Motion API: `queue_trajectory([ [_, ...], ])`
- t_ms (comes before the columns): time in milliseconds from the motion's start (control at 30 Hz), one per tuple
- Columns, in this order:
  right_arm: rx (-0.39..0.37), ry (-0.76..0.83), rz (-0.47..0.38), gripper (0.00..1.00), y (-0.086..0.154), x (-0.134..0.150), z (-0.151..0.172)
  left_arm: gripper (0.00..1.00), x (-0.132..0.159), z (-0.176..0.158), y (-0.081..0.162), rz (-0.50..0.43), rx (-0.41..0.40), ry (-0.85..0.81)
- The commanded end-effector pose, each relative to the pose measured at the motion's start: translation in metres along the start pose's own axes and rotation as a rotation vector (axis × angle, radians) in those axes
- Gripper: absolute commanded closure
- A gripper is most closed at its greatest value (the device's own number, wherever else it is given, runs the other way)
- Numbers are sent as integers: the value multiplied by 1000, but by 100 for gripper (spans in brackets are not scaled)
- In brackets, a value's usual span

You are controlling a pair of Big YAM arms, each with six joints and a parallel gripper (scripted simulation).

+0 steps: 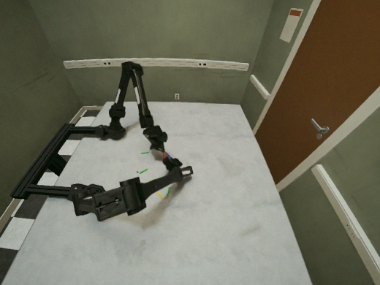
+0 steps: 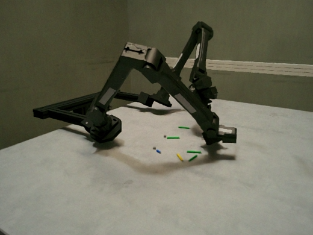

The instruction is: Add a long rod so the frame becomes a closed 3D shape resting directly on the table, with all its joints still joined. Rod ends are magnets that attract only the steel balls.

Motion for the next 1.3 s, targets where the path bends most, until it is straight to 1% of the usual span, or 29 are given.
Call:
queue_trajectory([
  [0,12,14,6,100,1,5,-9,100,-34,-9,-7,-46,13,43],
  [133,12,14,6,100,1,5,-9,100,-34,-9,-10,-35,10,32],
  [200,12,14,6,100,1,5,-9,100,-34,-10,-16,-21,6,18],
  [333,12,14,6,100,1,5,-9,100,-32,-12,-18,-10,2,3],
  [433,12,14,6,100,1,5,-9,100,-27,-12,-28,21,-7,-23],
  [500,12,14,6,100,1,5,-9,100,-27,-12,-28,21,-8,-23],
  [600,12,14,6,100,1,5,-9,100,-31,-17,-19,3,4,-25],
  [800,12,14,6,100,1,5,-9,100,-32,-17,-19,2,4,-24],
  [900,12,14,6,100,1,5,-9,66,-32,-17,-19,2,4,-24],
  [933,12,14,6,100,1,5,-9,59,-32,-17,-19,2,4,-24],
  [967,12,14,6,100,1,5,-9,59,-24,-14,-19,6,3,-17],
  [1033,12,14,6,100,1,5,-9,59,-27,-18,-5,-5,12,-15],
  [1167,12,14,6,100,1,5,-9,59,-26,-17,6,-5,11,-16],
  [1267,12,14,6,100,1,5,-9,59,-27,-18,6,-5,13,-15],
])
Point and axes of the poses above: on each arm, the point where the finger pads meet when closed, its own y axis back along the fingers, its own z axis across the jaws, x = y × z, the point moved 5 cm from there along y, back along the fingers, and after that the axes turned 15 degrees about y, right-handed, at the moved point
